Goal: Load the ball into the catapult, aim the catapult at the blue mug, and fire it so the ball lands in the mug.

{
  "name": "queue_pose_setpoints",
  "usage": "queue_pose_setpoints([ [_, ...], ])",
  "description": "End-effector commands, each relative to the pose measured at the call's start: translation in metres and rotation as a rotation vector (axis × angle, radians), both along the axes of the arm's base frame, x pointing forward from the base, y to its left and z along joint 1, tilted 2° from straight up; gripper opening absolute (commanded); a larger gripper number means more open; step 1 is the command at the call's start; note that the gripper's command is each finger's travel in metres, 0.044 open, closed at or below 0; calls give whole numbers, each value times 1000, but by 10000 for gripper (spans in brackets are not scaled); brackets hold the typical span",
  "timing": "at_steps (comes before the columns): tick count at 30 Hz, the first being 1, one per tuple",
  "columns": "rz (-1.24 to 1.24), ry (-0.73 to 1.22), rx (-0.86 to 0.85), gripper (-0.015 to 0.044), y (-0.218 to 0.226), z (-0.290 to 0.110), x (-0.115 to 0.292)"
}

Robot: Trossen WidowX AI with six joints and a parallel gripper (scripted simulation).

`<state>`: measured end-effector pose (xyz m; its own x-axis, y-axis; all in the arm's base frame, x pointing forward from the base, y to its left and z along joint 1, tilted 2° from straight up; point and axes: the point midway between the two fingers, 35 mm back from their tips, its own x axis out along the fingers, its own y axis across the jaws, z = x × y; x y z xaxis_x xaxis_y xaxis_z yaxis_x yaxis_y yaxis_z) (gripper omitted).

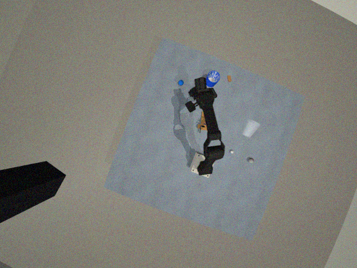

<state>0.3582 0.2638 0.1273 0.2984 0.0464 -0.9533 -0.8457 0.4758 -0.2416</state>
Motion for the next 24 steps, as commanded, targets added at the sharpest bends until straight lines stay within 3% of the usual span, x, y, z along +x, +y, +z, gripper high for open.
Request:
queue_pose_setpoints([
  [1,-64,-41,94,440,-4,16,24],
  [24,-354,-280,607,440,-45,123,140],
])
